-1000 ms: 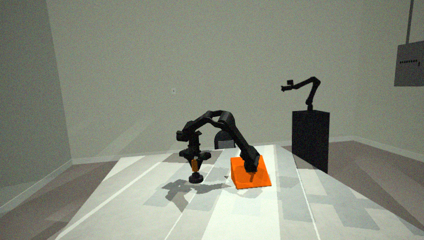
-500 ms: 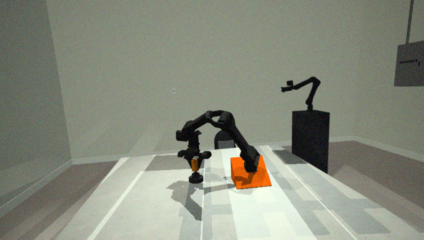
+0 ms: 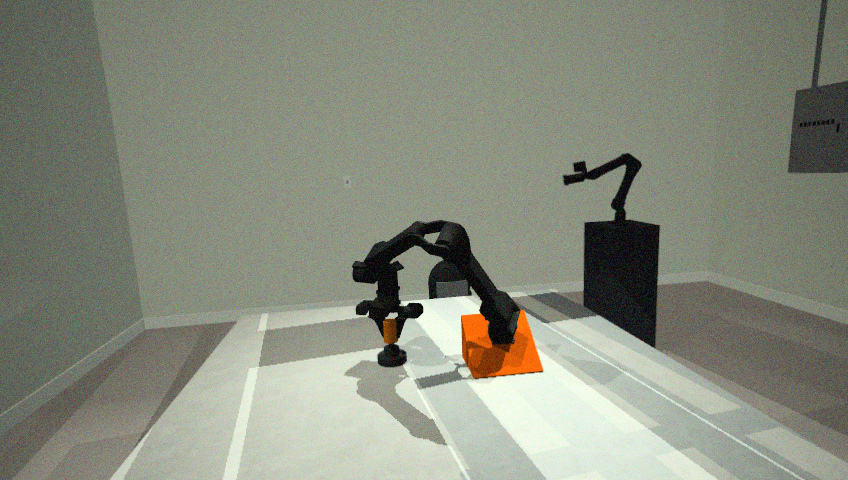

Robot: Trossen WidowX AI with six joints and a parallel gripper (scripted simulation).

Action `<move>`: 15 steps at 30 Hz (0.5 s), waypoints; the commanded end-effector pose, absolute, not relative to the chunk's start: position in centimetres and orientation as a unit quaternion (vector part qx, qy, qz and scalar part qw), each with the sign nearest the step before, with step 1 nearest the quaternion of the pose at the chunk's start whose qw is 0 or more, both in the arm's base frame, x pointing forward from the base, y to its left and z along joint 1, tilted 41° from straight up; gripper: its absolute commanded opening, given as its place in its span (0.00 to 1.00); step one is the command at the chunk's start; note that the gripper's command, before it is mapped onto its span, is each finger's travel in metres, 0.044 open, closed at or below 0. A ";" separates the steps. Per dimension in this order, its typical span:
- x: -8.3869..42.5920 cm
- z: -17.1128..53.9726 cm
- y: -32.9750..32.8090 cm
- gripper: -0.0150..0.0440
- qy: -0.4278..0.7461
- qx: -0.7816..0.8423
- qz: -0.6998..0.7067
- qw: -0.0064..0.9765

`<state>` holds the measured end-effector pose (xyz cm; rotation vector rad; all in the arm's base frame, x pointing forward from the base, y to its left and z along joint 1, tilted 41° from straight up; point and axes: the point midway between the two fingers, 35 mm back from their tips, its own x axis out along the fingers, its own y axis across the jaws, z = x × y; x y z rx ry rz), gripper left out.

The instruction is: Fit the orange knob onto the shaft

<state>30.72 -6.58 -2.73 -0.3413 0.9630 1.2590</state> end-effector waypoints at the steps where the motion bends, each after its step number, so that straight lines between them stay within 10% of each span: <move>1: 30.8 -2.7 -6.5 0.25 0.429 -0.152 0.562 0.691; 15: 30.9 -2.2 -6.8 0.25 0.394 -0.195 0.587 0.680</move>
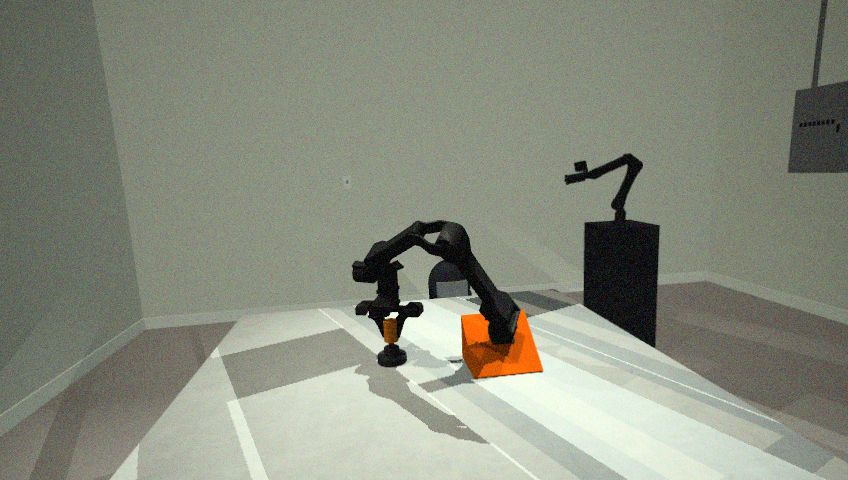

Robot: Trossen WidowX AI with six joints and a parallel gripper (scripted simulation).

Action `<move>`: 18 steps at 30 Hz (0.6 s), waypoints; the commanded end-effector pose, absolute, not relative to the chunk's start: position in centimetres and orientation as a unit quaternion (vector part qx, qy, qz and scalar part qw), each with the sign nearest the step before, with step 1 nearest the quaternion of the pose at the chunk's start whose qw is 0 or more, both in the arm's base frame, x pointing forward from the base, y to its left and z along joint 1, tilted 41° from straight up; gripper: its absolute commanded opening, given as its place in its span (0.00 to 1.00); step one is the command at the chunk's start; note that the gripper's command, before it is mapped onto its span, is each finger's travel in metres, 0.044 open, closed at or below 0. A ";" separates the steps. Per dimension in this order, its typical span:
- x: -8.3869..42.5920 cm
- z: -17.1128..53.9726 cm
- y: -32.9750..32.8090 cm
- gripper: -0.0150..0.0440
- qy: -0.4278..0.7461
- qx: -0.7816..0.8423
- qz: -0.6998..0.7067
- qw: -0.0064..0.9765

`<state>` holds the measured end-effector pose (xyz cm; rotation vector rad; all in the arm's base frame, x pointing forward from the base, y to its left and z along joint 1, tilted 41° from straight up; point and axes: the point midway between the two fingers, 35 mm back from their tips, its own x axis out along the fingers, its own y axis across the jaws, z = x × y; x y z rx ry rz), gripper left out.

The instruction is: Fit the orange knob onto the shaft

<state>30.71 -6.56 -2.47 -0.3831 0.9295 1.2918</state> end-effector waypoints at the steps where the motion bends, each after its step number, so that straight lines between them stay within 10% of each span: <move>1: 30.9 -2.2 -6.8 0.25 0.381 -0.210 0.596 0.675; 18: 30.8 -2.8 -6.6 0.25 0.368 -0.224 0.603 0.671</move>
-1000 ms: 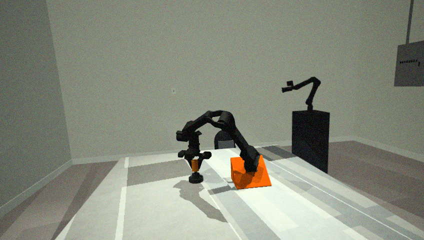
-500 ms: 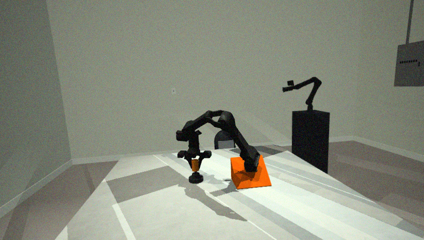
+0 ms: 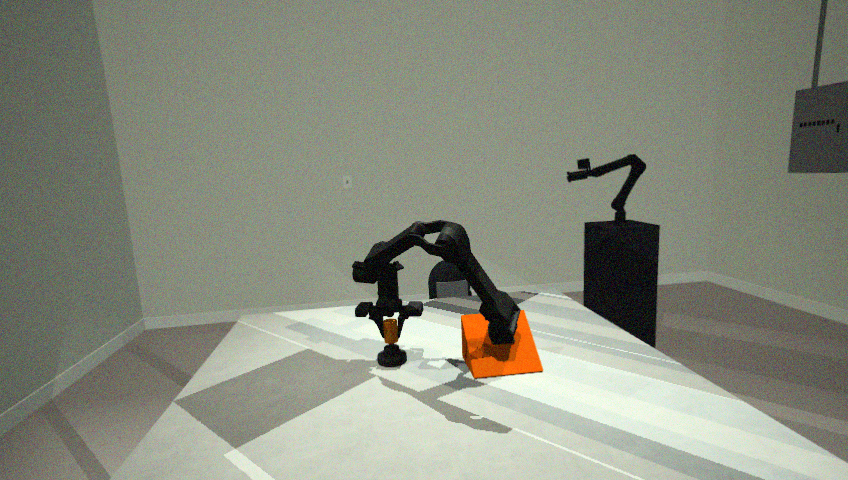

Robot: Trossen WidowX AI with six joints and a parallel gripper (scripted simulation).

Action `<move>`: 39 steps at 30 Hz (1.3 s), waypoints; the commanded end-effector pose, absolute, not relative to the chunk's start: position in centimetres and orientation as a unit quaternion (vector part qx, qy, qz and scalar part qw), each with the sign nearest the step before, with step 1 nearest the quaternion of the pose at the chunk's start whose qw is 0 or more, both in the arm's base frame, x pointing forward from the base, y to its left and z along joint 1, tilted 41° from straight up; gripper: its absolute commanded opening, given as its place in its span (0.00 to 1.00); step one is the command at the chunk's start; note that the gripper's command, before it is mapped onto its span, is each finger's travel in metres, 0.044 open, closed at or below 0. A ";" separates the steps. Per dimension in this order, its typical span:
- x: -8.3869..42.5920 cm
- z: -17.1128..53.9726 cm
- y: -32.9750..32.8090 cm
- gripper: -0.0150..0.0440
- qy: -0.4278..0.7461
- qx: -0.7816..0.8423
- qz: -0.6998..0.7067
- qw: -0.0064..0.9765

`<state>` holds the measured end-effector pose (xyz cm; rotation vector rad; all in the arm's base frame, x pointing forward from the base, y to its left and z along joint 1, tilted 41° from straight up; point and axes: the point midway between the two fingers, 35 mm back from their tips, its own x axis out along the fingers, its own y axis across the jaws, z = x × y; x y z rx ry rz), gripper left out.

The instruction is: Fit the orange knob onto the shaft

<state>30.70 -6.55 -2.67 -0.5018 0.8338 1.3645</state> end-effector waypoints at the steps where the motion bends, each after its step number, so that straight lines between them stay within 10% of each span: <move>1: 30.8 -2.7 -6.6 0.25 0.368 -0.224 0.603 0.671; 39: 30.9 -2.7 -6.6 0.25 0.303 -0.293 0.639 0.644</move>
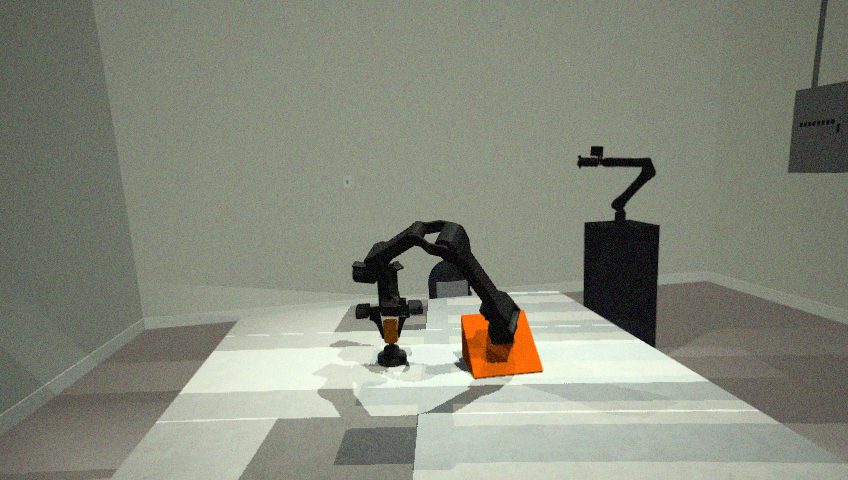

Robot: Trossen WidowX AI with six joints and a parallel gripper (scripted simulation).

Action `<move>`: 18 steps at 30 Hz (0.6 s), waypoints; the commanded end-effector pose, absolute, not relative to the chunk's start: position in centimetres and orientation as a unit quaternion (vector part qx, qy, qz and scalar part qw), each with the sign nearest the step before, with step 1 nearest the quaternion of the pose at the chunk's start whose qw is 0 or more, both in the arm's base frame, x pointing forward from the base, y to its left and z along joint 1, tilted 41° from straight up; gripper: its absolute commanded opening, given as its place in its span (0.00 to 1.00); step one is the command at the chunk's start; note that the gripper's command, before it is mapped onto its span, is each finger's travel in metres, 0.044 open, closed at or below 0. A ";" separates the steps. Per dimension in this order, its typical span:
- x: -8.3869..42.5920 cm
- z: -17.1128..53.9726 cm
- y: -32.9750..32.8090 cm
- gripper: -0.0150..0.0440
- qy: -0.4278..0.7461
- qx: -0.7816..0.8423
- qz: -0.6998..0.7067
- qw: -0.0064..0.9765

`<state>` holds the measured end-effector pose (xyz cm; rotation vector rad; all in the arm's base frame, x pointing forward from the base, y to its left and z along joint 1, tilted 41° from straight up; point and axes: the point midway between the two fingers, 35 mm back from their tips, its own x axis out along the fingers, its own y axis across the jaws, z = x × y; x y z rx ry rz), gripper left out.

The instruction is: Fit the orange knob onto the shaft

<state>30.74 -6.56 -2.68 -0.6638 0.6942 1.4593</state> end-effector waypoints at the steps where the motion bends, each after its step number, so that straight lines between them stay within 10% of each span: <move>1: 30.9 -2.8 -6.5 0.25 0.303 -0.293 0.639 0.644; 18: 30.9 -2.2 -6.9 0.25 0.248 -0.346 0.662 0.617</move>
